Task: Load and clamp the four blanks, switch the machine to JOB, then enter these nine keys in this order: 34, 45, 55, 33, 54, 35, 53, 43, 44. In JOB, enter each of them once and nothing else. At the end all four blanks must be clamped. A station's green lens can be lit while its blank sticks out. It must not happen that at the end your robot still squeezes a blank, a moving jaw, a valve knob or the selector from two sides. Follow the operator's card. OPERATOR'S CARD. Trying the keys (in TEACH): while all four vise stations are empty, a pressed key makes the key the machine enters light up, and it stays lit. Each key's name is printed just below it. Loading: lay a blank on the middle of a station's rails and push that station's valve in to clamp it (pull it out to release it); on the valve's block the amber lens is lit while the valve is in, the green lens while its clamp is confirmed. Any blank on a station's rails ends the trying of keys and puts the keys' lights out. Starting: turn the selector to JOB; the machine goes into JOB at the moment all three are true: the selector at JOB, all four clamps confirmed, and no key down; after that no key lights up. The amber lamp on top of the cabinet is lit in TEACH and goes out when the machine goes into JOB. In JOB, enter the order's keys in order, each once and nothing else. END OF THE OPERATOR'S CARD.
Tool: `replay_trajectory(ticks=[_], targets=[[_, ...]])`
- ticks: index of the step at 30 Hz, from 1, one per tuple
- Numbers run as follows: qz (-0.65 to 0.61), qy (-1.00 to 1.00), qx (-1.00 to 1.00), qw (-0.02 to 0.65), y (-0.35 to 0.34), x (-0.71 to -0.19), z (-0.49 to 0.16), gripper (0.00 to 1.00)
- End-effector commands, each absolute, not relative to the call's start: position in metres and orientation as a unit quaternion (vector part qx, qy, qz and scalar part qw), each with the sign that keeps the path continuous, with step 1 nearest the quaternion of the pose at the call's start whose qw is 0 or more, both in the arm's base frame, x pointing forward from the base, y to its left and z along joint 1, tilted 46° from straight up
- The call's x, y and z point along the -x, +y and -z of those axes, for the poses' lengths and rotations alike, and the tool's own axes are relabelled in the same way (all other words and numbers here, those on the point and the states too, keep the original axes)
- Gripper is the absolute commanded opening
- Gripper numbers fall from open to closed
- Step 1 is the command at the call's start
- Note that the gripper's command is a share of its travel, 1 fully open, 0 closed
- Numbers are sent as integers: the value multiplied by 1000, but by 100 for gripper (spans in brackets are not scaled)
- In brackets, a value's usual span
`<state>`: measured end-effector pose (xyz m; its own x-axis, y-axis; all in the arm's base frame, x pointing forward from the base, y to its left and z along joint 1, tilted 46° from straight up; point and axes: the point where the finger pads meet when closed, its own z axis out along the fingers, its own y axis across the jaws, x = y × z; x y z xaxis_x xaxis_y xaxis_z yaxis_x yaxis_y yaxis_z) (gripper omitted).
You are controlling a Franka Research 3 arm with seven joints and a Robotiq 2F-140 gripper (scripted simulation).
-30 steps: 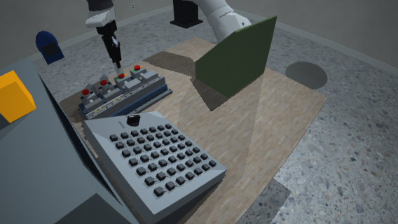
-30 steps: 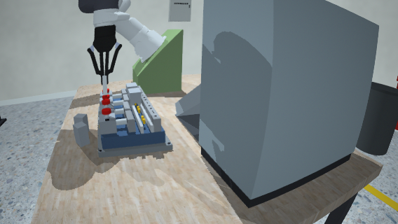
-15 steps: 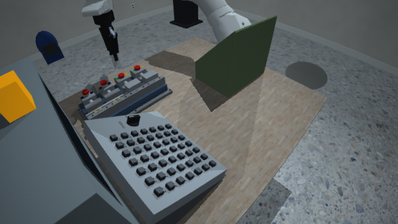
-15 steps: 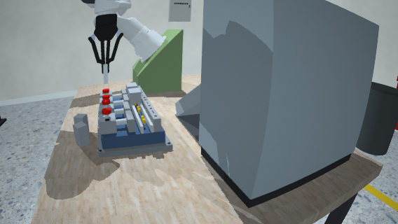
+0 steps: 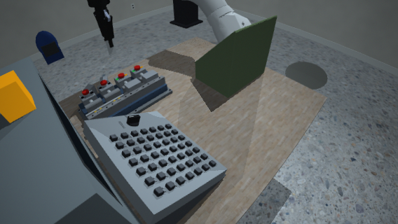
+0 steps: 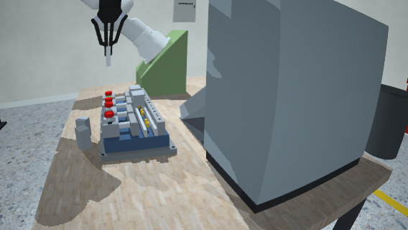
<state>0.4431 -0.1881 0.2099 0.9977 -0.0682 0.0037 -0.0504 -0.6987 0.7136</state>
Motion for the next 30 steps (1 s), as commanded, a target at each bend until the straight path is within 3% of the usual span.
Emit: replay_trajectory(ticks=[1, 17, 23, 27, 28, 30], targets=[[26, -32, -920, 391, -187, -436, -216, 0], [43, 4, -921, 387, -189, -457, -232, 0], [85, 119, -912, 384, -243, -551, -277, 0], [86, 137, -906, 391, -255, -569, -287, 0], [89, 143, -905, 391, -255, -569, -287, 40], [97, 159, -903, 388, -255, -569, -287, 40]])
